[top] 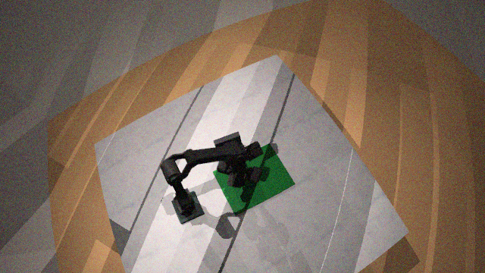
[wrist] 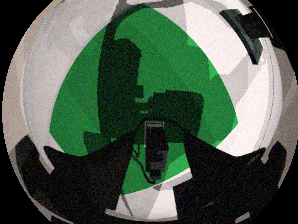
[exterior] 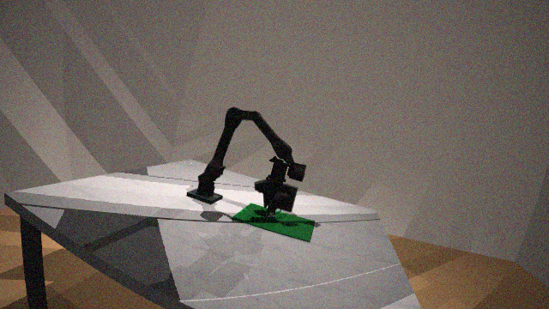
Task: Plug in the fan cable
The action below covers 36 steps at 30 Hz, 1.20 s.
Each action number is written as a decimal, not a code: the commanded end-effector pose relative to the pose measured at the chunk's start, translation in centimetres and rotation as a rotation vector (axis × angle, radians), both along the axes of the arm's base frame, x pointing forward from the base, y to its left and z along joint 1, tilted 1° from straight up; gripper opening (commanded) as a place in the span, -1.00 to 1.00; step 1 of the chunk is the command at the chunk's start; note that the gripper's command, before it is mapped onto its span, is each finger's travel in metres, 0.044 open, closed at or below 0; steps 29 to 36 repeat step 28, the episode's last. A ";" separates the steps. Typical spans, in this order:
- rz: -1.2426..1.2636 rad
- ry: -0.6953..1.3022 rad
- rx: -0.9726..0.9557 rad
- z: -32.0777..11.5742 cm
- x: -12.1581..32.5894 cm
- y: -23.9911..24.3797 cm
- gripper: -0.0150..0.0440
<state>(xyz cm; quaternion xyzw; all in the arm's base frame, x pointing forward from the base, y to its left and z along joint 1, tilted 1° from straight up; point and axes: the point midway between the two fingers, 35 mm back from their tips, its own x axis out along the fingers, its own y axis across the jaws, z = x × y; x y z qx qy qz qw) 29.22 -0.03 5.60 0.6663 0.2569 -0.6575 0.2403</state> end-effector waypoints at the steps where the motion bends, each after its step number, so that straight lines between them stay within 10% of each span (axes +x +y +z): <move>1: -0.001 -0.029 -0.007 4.5 0.3 -0.1 0.39; 18: -0.001 -0.023 -0.014 4.4 -8.7 -7.9 0.39; 36: -0.001 -0.023 -0.014 4.3 -8.9 -8.0 0.39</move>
